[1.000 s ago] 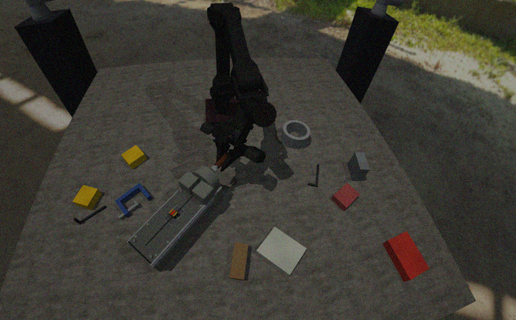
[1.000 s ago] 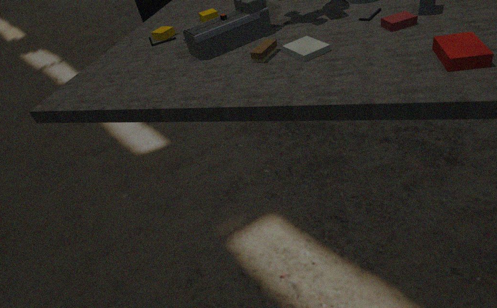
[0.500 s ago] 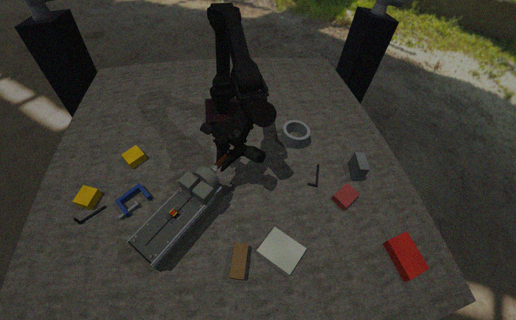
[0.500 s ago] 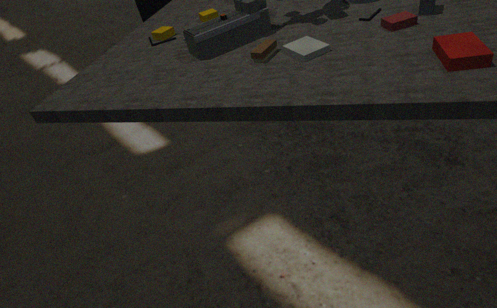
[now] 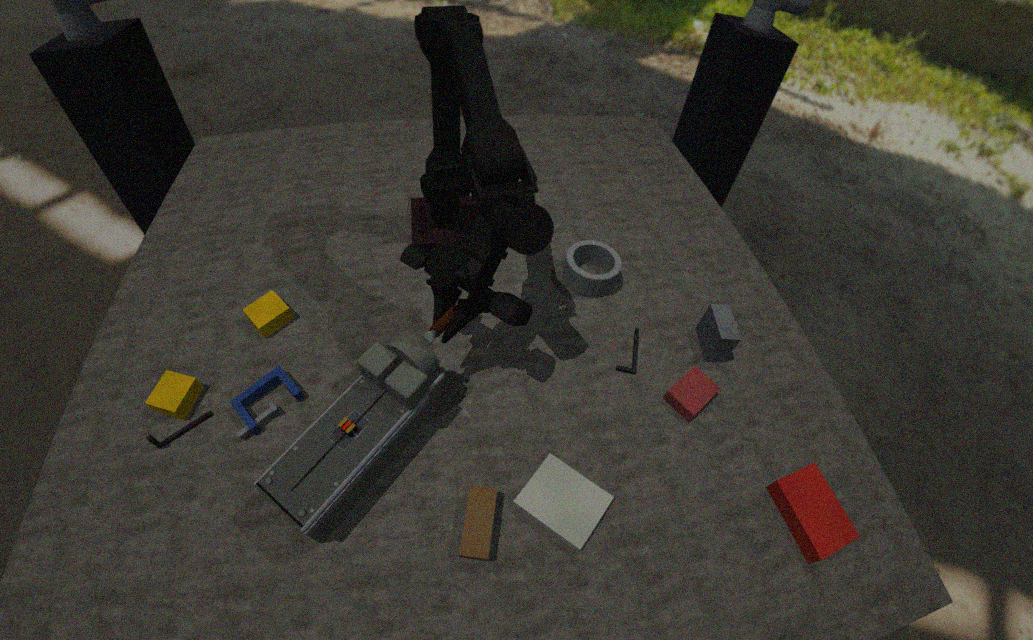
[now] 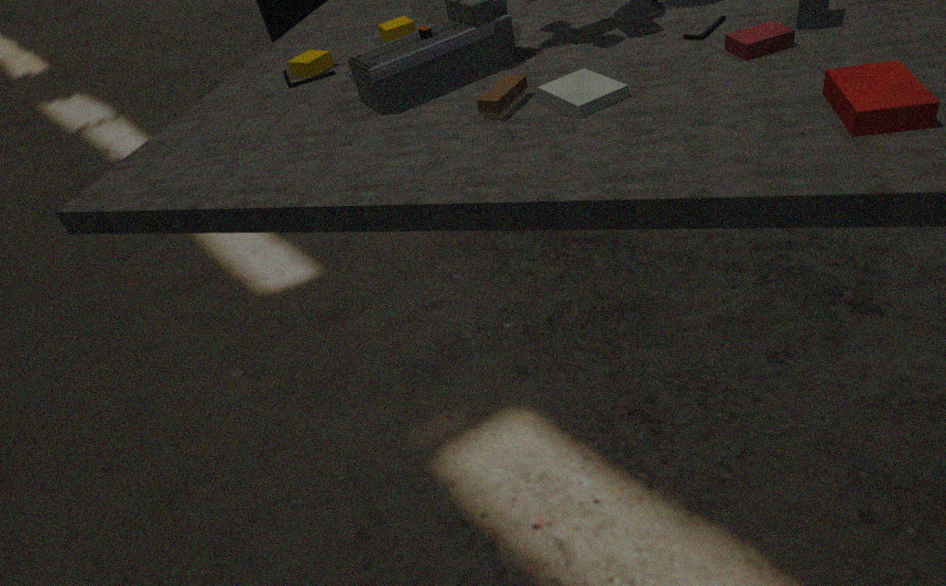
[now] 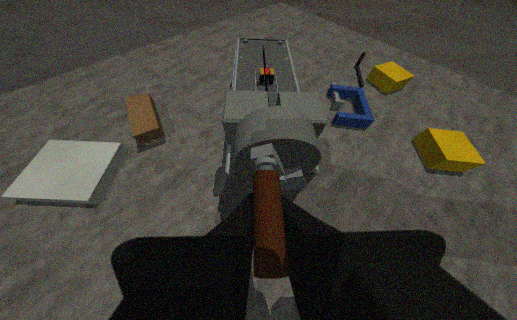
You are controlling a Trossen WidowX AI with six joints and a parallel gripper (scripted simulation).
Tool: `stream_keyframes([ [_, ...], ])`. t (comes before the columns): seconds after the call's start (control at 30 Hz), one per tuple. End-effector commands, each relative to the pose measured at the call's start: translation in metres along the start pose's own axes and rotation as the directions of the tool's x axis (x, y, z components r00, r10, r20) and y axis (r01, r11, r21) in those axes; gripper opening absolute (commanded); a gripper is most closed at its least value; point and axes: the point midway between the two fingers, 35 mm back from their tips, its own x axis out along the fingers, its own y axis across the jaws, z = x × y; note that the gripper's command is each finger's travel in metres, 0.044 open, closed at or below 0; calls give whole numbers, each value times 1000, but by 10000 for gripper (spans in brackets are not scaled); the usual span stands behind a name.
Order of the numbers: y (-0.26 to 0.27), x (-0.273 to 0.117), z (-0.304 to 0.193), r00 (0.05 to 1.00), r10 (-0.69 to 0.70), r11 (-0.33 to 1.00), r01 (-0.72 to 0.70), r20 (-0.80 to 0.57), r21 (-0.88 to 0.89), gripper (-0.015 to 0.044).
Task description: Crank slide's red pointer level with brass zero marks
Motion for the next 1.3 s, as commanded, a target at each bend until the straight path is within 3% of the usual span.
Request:
stream_keyframes([
  [0.0, 1, 0, 0, 1000, 5, 1000, -5, -3, 5, 0],
  [0.83, 0, 0, 0, 1000, 0, 1000, 0, 0, 0, 0],
  [1.27, 0, 0, 0, 1000, 0, 1000, 0, 0, 0, 341],
])
